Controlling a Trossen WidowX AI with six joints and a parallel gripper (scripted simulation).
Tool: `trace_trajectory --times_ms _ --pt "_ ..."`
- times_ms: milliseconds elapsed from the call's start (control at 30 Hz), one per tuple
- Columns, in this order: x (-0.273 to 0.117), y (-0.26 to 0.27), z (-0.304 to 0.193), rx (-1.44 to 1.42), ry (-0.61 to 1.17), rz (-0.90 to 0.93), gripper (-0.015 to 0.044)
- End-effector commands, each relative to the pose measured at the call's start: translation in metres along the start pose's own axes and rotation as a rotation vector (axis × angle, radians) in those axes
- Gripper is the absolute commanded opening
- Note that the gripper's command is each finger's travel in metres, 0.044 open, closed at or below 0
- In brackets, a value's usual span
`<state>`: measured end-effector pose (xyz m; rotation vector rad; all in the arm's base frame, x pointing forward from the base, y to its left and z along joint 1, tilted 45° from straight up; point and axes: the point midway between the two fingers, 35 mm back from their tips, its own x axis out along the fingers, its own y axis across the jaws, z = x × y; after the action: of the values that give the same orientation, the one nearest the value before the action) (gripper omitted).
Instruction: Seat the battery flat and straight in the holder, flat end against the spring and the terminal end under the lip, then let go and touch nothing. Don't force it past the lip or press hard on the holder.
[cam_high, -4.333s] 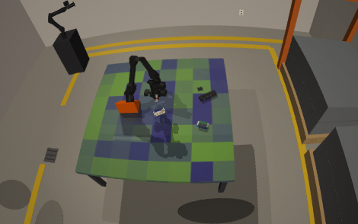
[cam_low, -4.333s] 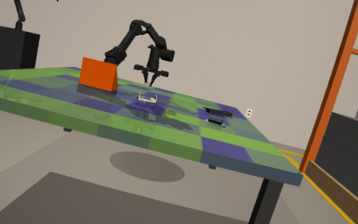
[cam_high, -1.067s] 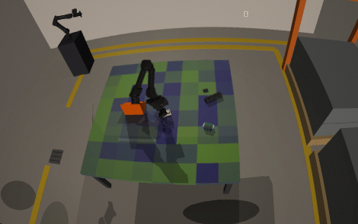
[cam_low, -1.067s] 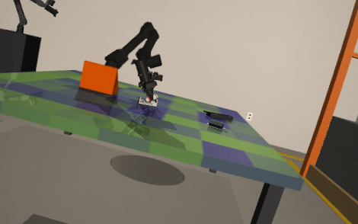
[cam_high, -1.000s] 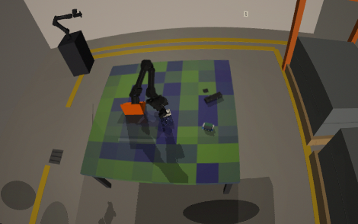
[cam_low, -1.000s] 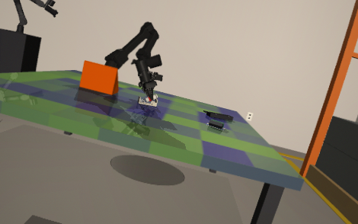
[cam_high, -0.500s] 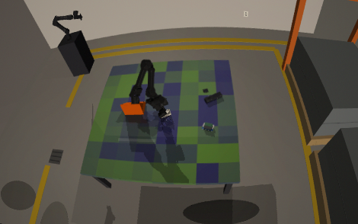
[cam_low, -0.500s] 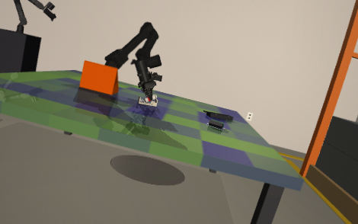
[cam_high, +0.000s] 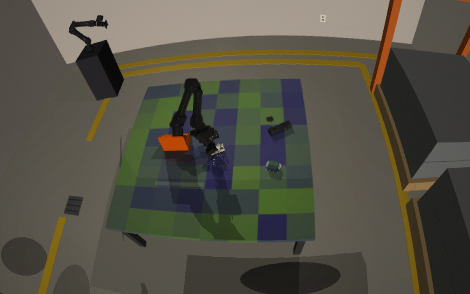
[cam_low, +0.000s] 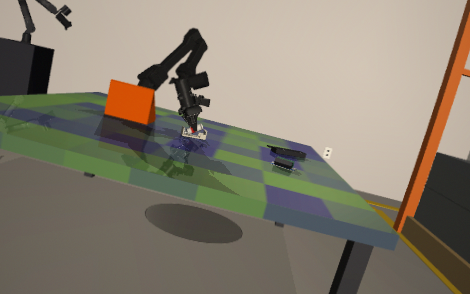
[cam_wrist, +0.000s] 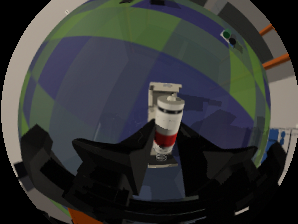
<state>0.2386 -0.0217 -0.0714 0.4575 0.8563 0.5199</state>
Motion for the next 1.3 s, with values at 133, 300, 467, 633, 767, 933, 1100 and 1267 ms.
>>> trace_trajectory --times_ms 133,300,467,633,767,933,1100,1267 --pt "-0.003 0.001 -0.009 0.007 0.012 -0.006 0.0084" --pt "-0.003 0.001 -0.01 0.006 0.015 -0.007 0.0084" --pt "-0.001 -0.001 -0.009 0.0 0.039 -0.009 0.0084" --pt "0.002 -0.003 -0.008 -0.004 0.076 -0.013 0.0084" --pt "0.003 -0.004 -0.008 -0.005 0.106 -0.014 0.0084" --pt "0.005 -0.004 -0.007 -0.006 0.143 -0.015 0.0084" --pt "0.007 -0.005 -0.006 -0.01 0.18 -0.013 0.0084" --pt "0.009 -0.005 -0.005 -0.015 0.218 -0.011 0.0084"
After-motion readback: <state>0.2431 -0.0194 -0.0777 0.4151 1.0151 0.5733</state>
